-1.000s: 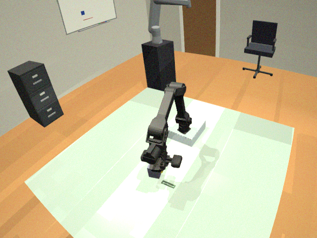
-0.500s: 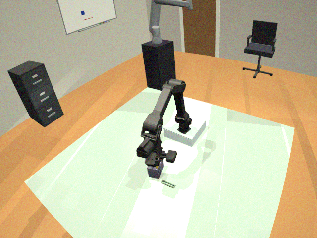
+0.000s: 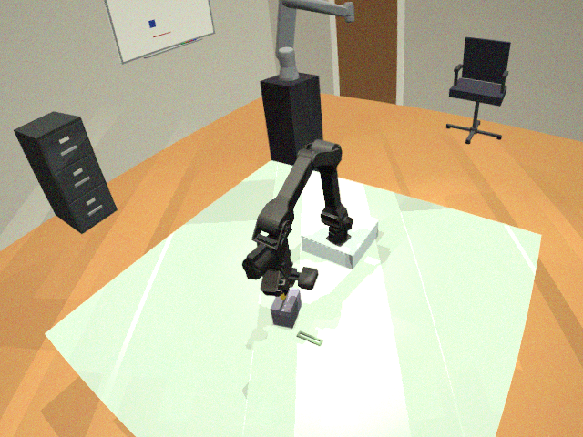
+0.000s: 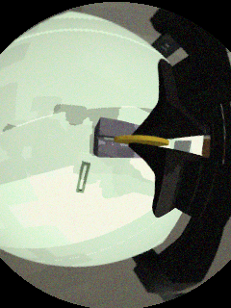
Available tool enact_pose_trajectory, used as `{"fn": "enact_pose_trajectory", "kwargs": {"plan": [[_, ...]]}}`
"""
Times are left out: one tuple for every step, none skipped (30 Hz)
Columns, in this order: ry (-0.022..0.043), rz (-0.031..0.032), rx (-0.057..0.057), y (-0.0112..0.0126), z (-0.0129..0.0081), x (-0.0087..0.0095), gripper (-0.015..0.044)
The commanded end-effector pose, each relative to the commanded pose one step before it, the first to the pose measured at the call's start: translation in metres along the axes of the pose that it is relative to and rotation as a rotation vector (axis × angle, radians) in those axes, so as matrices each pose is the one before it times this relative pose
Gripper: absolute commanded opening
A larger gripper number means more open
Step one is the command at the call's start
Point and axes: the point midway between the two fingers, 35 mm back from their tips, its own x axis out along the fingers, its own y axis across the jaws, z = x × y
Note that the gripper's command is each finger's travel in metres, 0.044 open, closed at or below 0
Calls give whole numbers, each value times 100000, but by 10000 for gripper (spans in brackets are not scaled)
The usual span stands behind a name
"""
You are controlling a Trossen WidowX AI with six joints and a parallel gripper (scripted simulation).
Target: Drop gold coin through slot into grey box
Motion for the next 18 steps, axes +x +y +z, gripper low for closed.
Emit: {"fn": "enact_pose_trajectory", "kwargs": {"plan": [[170,309,-404,-529,-791,148,0],[9,-10,-4,-119,-150,10,0],[6,-6,-2,-71,-90,6,0],[2,-2,-1,-24,-30,2,0],[-7,-88,139,36,88,-31,4],[-8,-88,139,36,87,-30,0],[-8,-88,139,37,87,-30,0],[-9,-88,139,37,87,-30,0],[0,0,0,0,0,0,0],[0,0,0,0,0,0,0],[0,0,0,0,0,0,0],[0,0,0,0,0,0,0],[0,0,0,0,0,0,0],[0,0,0,0,0,0,0],[0,0,0,0,0,0,0],[0,0,0,0,0,0,0],[1,-1,-9,-6,-17,7,0],[3,-1,-20,-14,-35,15,0]]}}
